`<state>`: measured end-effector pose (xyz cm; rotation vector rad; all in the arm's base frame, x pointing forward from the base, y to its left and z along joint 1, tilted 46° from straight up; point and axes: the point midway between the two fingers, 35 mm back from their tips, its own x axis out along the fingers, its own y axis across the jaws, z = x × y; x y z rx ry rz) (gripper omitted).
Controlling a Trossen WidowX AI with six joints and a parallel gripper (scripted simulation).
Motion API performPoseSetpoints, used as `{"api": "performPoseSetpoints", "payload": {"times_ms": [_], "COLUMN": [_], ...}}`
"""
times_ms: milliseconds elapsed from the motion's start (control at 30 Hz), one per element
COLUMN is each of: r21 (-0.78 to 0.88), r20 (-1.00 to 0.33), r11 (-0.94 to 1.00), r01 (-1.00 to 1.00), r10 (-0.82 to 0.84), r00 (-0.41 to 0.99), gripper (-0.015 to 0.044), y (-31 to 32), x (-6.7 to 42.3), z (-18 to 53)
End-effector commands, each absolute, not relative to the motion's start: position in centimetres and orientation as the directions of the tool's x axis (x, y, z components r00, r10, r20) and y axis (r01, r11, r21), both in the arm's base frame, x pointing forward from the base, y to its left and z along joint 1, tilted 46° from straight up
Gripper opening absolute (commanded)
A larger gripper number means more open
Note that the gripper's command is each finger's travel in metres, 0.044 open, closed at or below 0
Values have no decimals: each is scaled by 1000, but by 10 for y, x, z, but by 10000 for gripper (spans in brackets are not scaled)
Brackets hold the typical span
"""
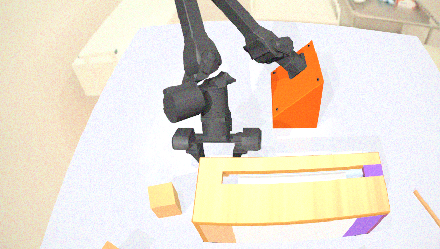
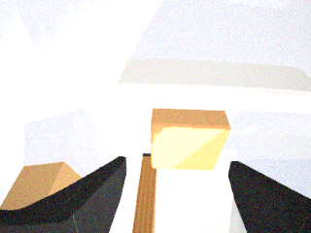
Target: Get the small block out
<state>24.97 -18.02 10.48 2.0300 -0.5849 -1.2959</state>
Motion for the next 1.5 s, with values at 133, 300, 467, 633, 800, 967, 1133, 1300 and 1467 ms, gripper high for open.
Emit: {"api": "performPoseSetpoints", "payload": {"times_ms": [133, 300, 467, 633, 800, 967, 1133, 1300, 1467], "r21": [723, 724, 724, 724, 721, 721, 723, 748, 770], "r20": [-629, -628, -628, -628, -629, -628, -625, -629, -637], "r11": [-691, -690, -690, -690, -693, -692, -690, -660, -579], "r01": [-12, -12, -12, -12, -14, -17, -19, 78, 270], "r10": [-665, -665, -665, -665, -664, -664, -666, -665, -665], "r00": [404, 404, 404, 404, 404, 406, 408, 402, 390], "gripper": [285, 259, 128, 35, 0, 0, 0, 0, 0], "y": [-189, -192, -192, -192, -177, -159, -147, -144, -139], "x": [246, 246, 246, 246, 249, 249, 247, 246, 245], "z": [92, 90, 90, 90, 105, 122, 135, 134, 132]}}
